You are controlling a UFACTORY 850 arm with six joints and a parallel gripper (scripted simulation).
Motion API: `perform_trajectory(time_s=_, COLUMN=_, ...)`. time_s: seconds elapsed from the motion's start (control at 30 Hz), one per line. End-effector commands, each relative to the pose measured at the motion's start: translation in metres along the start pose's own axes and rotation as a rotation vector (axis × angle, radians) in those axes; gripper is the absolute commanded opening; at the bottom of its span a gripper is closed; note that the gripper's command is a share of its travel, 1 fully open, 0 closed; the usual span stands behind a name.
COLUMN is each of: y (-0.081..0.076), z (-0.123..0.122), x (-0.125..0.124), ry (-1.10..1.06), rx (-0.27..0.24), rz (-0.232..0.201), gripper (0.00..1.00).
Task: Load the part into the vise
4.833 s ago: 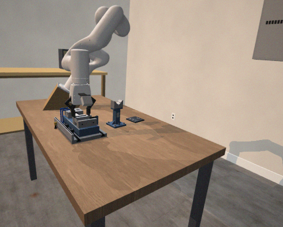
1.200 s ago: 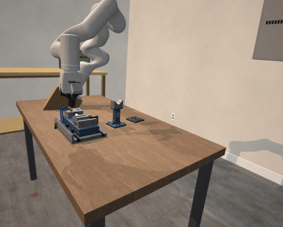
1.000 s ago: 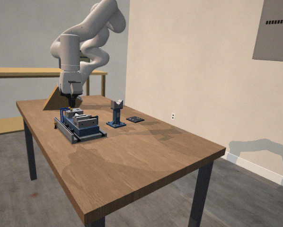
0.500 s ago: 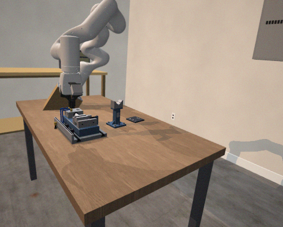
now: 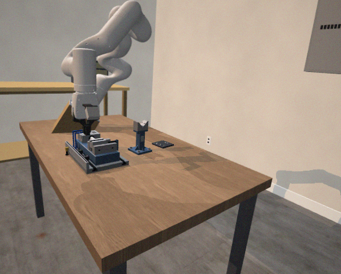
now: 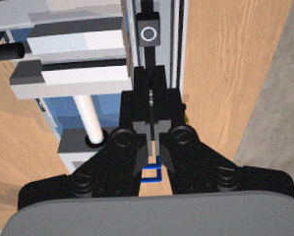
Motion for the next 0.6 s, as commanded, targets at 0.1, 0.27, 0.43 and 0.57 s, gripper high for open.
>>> perform_trajectory(time_s=0.1, y=0.009, z=0.001, x=0.000, ry=-0.001, rx=0.002, rz=-0.001, gripper=0.00)
perform_trajectory(time_s=0.27, y=0.015, z=0.001, x=0.000, ry=-0.001, rx=0.002, rz=-0.001, gripper=0.00)
perform_trajectory(time_s=0.43, y=0.020, z=0.001, x=0.000, ry=-0.001, rx=0.002, rz=-0.001, gripper=0.00)
perform_trajectory(time_s=0.57, y=0.023, z=0.001, x=0.000, ry=-0.001, rx=0.002, rz=-0.001, gripper=0.00)
Point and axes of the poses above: the point where the finger pads meet when closed, its own y axis out along the fingers, its own x axis across the jaws, z = x × y, the point moved 8 cm from there along -y, back along the fingers, and after that the axes turned 9 degrees about y, right-handed, at the moved point
